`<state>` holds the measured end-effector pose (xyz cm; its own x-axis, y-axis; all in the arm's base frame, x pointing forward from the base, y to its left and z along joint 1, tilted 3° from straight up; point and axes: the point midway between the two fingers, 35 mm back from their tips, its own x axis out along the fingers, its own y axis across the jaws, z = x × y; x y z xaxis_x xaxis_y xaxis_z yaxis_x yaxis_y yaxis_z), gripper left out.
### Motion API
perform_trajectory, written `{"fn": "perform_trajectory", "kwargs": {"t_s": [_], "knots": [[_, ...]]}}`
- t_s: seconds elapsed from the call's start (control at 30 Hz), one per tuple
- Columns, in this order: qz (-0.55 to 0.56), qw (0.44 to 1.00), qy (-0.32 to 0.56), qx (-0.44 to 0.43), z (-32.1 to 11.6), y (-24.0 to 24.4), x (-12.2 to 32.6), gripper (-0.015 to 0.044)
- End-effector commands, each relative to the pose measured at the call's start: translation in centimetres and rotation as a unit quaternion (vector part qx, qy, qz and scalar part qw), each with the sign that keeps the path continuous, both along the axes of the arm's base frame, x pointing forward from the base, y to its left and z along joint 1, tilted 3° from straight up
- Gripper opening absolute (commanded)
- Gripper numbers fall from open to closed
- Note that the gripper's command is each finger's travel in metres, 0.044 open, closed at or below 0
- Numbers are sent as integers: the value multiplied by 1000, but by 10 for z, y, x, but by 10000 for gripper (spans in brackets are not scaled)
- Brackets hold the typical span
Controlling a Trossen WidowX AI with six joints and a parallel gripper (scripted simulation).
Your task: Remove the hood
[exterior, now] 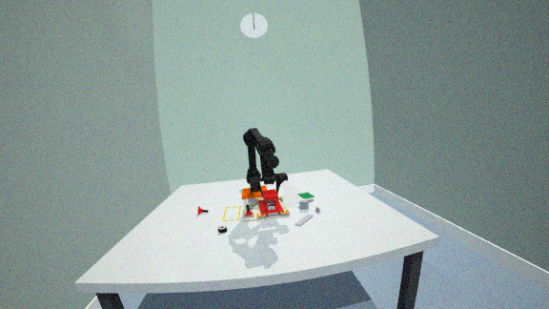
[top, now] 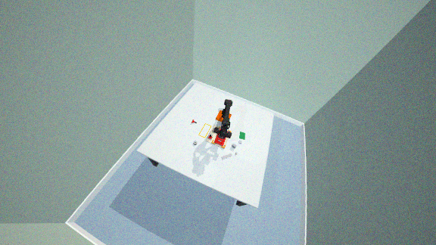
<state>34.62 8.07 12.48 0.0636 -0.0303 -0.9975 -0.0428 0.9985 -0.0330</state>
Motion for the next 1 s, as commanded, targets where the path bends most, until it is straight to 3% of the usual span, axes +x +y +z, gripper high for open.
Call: {"fn": "perform_trajectory", "kwargs": {"t_s": [0.0,0.97], "knots": [[-2,1000,-7,2,15,0,0,0],[-1,1000,-4,-3,16,-127,-12,0]]}}
